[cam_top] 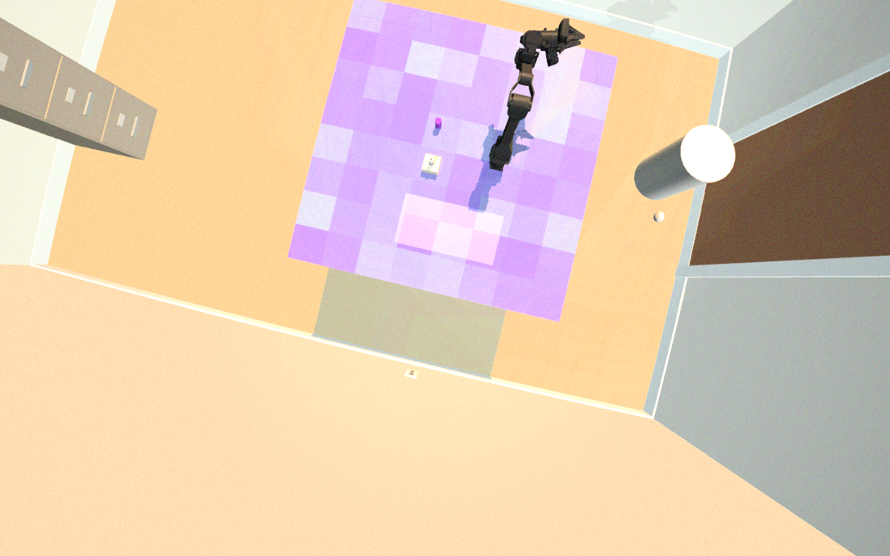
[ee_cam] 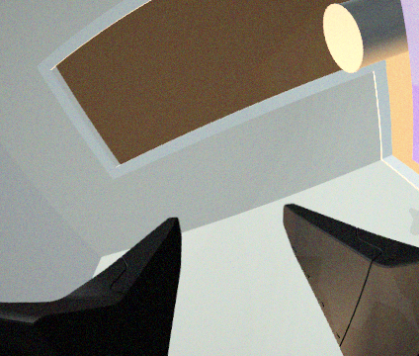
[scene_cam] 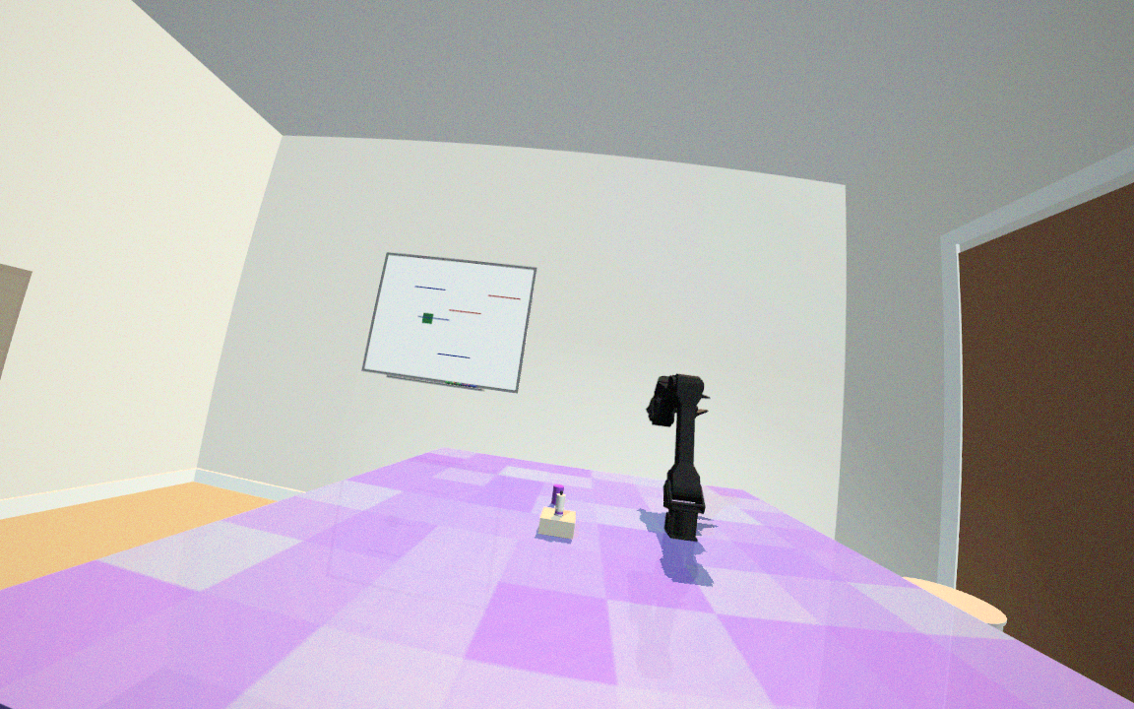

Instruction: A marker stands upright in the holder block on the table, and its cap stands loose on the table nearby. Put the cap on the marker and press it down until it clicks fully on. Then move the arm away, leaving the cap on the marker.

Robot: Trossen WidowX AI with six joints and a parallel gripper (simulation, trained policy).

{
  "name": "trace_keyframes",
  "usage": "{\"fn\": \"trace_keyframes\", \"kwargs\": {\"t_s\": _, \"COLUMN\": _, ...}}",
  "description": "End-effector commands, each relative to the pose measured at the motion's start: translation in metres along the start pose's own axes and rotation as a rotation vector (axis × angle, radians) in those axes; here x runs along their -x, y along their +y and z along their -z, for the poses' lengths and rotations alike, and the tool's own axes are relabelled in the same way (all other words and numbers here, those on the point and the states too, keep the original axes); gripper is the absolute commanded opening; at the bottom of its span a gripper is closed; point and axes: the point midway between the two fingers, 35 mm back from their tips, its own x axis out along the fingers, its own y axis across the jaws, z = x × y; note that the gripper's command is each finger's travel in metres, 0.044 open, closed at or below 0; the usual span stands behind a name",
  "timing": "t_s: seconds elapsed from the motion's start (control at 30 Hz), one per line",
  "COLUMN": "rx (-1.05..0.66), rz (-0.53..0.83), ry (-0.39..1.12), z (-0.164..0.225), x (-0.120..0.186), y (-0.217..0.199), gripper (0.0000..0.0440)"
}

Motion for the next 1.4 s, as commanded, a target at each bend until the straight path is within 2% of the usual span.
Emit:
{"fn": "trace_keyframes", "kwargs": {"t_s": 0.0, "rx": -0.024, "rz": 0.002, "ry": 0.024, "z": 0.007, "x": 0.004, "y": 0.008, "gripper": 0.0233}}
{"fn": "trace_keyframes", "kwargs": {"t_s": 1.37, "rx": -0.103, "rz": 0.137, "ry": 0.303, "z": 0.074, "x": 0.073, "y": 0.029, "gripper": 0.0301}}
